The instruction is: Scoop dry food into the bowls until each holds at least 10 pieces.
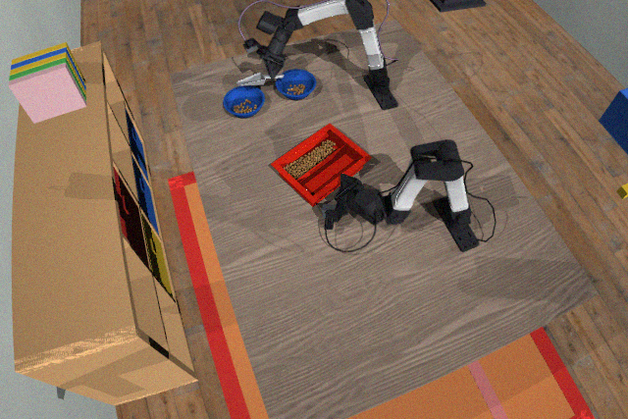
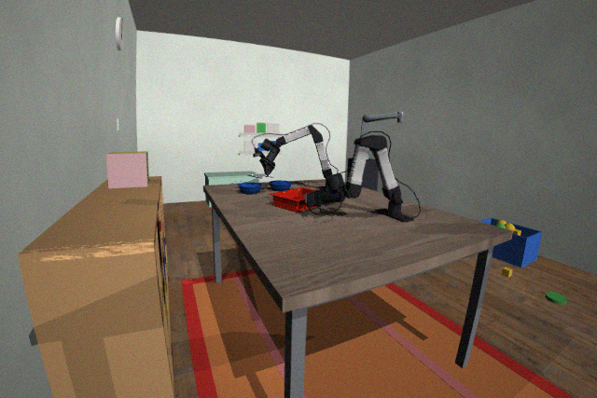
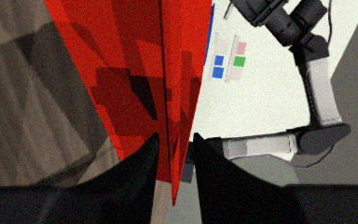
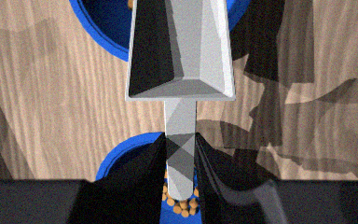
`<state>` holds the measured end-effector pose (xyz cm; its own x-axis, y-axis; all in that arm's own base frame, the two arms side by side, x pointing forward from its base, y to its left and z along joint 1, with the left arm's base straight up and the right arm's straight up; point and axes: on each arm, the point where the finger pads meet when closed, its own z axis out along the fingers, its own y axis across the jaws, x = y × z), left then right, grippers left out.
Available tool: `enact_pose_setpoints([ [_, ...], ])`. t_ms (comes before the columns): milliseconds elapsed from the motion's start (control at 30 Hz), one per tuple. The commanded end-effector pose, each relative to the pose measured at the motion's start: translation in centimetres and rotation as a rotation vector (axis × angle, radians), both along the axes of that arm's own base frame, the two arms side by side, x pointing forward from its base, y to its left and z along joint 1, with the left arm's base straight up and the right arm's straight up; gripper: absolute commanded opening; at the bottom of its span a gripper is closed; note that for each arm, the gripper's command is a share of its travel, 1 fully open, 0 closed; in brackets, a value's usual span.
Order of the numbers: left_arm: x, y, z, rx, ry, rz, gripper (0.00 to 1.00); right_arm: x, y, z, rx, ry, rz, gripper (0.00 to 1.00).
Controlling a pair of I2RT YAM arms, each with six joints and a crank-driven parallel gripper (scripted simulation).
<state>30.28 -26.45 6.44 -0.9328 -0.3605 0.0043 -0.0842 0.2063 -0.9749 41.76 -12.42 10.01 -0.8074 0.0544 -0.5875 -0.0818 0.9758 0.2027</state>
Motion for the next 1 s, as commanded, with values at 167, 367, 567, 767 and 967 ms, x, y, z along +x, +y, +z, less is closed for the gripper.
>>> enact_pose_setpoints([
  [167,-0.1,1.1,1.8,-0.023,-0.084,0.001,0.27,1.4,-0.1,3.1,-0.03,-0.103,0.009,0.0],
  [367,-0.5,2.4,1.9,-0.015,-0.062,0.002,0.27,1.4,-0.1,3.1,-0.03,-0.103,0.009,0.0],
  [567,-1.3,4.0,2.1,-0.011,-0.054,0.001,0.27,1.4,-0.1,3.1,-0.03,-0.103,0.009,0.0],
  [767,-1.6,4.8,2.3,-0.009,-0.052,0.001,0.27,1.4,-0.1,3.1,-0.03,-0.103,0.009,0.0],
  [967,-1.8,6.0,2.8,-0.009,-0.064,0.001,0.27,1.4,-0.1,3.1,-0.03,-0.103,0.009,0.0],
])
